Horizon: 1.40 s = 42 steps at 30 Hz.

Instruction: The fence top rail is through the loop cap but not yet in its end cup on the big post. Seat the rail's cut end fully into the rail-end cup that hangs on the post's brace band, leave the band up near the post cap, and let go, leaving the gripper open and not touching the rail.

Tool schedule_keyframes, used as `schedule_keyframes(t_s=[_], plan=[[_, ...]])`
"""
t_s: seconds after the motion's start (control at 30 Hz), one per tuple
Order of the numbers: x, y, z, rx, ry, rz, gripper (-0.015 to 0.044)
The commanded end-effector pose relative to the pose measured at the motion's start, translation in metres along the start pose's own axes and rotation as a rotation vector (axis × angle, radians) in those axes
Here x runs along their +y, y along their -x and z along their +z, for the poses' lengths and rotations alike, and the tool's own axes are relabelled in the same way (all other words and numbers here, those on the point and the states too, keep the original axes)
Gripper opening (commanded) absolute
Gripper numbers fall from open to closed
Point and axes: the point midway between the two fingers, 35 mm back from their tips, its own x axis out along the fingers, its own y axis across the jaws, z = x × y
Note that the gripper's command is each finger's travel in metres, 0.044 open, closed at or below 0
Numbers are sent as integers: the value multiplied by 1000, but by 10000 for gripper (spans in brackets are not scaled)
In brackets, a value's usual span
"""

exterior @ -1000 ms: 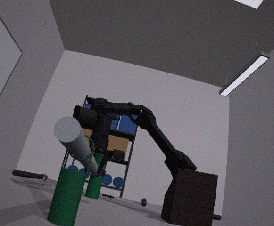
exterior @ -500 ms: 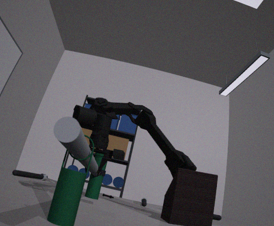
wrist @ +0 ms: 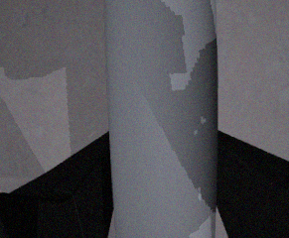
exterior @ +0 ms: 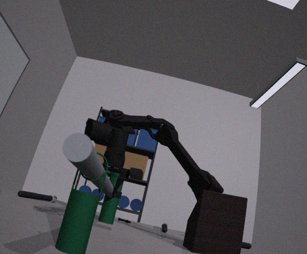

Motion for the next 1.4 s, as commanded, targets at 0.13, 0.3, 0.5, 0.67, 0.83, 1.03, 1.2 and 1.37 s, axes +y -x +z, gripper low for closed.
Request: schedule_keyframes(t_s=[0.13,0.3,0.5,0.67,0.83,1.03,1.2,1.37], plan=[[2,5,1,-6,2,11,0],[2,5,1,-6,2,11,0],[2,6,1,-6,2,11,0],[3,7,0,-6,2,11,0],[3,8,0,-6,2,11,0],[0,2,1,-4,2,-6,0],[1,1,3,-4,2,-6,0],[1,1,5,-4,2,-6,0]])
